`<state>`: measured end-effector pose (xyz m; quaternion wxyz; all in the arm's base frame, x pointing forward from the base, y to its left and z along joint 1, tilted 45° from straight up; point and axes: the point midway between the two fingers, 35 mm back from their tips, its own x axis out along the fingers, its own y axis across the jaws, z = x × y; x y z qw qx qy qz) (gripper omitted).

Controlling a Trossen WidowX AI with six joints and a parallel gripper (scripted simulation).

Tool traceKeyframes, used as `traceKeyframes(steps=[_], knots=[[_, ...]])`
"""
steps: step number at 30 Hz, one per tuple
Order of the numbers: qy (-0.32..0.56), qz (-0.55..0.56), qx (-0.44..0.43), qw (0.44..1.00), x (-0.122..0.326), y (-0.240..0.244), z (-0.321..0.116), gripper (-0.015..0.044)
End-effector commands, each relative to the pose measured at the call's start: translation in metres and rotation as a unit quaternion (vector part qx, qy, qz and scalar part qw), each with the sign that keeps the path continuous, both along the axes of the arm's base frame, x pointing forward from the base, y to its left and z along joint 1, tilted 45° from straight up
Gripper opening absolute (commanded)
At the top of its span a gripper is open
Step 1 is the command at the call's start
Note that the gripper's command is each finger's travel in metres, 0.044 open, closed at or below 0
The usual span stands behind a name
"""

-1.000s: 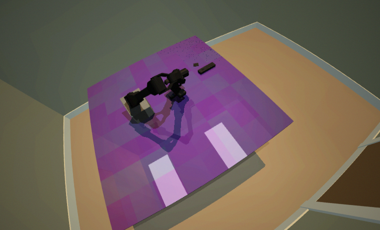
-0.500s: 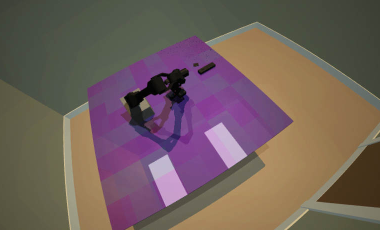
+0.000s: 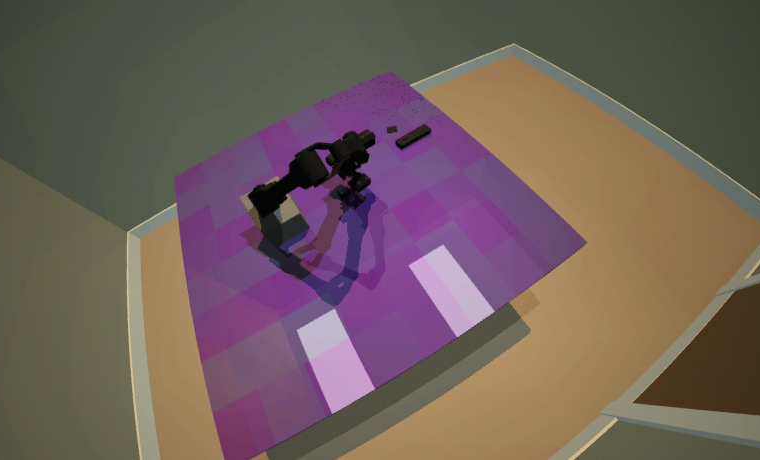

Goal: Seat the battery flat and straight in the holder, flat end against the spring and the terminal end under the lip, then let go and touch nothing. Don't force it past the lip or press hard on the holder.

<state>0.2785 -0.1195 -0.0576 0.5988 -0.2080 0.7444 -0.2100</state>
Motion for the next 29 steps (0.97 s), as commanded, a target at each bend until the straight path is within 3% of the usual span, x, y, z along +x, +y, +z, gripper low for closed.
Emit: traceKeyframes(steps=[1,6,29], knots=[[-0.009,0.002,0.002,1.000,0.009,0.025,0.025,0.0325],[-0.009,0.001,0.003,1.000,0.009,0.044,0.043,0.0440],[-0.009,0.001,0.003,1.000,0.010,0.045,0.043,0.0440]])
